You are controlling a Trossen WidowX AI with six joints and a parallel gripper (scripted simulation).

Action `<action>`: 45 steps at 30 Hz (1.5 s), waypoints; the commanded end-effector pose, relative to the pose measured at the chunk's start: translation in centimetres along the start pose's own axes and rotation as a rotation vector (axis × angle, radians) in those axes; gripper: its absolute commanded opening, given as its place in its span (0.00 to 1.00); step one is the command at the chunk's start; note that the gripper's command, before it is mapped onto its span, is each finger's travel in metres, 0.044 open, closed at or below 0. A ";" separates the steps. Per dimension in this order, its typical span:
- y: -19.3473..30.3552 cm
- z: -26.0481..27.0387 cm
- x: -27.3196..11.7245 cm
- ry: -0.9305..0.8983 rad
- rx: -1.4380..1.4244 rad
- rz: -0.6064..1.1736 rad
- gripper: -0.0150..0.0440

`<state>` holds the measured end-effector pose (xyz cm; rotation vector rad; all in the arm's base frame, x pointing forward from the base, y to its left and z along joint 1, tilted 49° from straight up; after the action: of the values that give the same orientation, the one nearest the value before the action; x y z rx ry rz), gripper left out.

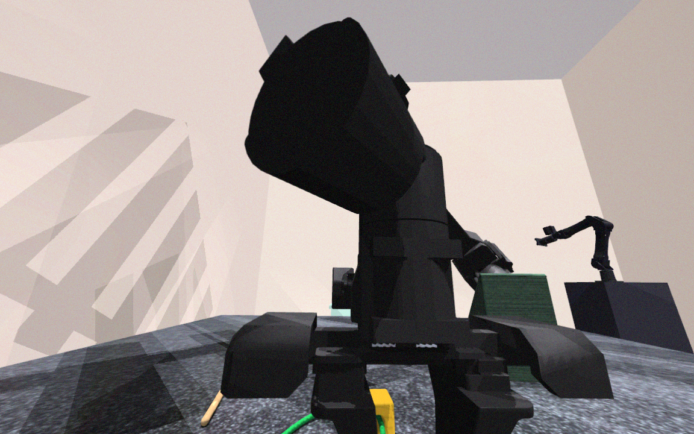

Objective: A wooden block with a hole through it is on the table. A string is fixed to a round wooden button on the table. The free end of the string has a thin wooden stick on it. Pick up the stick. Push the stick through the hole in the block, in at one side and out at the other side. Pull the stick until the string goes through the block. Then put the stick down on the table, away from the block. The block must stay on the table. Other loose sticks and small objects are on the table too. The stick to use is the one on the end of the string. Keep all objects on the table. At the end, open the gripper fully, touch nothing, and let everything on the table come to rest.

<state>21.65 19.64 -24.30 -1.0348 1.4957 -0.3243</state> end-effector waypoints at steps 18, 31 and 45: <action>0.0 0.5 -8.9 -0.028 0.004 0.014 1.00; 0.0 0.5 -8.8 -0.031 -0.002 0.010 1.00; 0.0 0.5 -8.8 -0.031 -0.002 0.010 1.00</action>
<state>20.96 26.39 -18.63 -1.0296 1.4734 -0.2988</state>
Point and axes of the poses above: the point midway between the two fingers, 35 mm back from their tips, its own x axis out along the fingers, its own z axis across the jaws, y = z × x, the point moved 2 cm from there along -x, back along the fingers, and after that the axes turned 14 degrees about -x, right-handed, at the moved point
